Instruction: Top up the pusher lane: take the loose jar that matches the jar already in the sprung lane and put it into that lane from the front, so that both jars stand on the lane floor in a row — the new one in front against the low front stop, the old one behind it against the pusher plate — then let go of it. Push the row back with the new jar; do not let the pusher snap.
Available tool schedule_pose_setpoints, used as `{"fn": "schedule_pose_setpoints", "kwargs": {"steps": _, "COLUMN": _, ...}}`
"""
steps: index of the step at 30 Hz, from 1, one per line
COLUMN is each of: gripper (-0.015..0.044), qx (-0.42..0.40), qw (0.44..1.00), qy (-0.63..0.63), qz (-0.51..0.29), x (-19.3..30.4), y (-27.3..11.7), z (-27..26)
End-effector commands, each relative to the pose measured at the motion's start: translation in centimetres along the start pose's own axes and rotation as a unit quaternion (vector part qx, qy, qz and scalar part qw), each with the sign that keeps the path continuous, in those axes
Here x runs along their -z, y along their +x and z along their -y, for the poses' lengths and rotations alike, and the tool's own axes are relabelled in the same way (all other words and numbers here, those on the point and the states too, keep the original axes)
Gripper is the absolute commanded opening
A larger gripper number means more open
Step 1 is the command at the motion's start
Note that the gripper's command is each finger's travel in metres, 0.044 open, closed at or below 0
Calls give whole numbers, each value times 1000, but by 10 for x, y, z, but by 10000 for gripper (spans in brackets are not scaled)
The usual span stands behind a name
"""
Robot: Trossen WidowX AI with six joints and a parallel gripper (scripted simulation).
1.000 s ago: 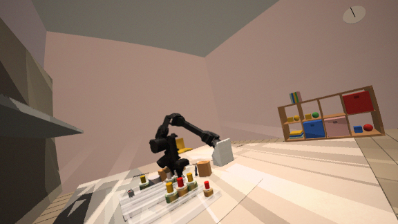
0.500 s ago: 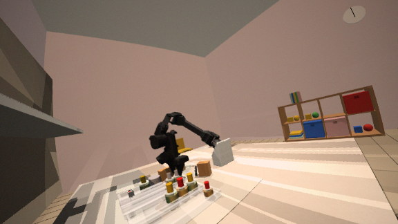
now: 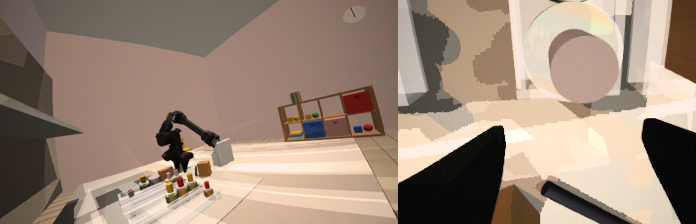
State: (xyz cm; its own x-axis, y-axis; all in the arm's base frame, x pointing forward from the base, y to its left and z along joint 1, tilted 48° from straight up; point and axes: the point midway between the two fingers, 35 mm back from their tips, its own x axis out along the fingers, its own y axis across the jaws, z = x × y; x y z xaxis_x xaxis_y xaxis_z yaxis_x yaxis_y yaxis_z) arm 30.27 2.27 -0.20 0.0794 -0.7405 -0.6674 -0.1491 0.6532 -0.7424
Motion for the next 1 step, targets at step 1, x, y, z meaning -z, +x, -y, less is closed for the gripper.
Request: {"fn": "schedule_pose_setpoints", "kwargs": {"steps": 1, "gripper": 296, "qx": -2, "qw": 1000, "qy": 1, "qz": -1, "x": 13, "y": 0, "z": 0}}
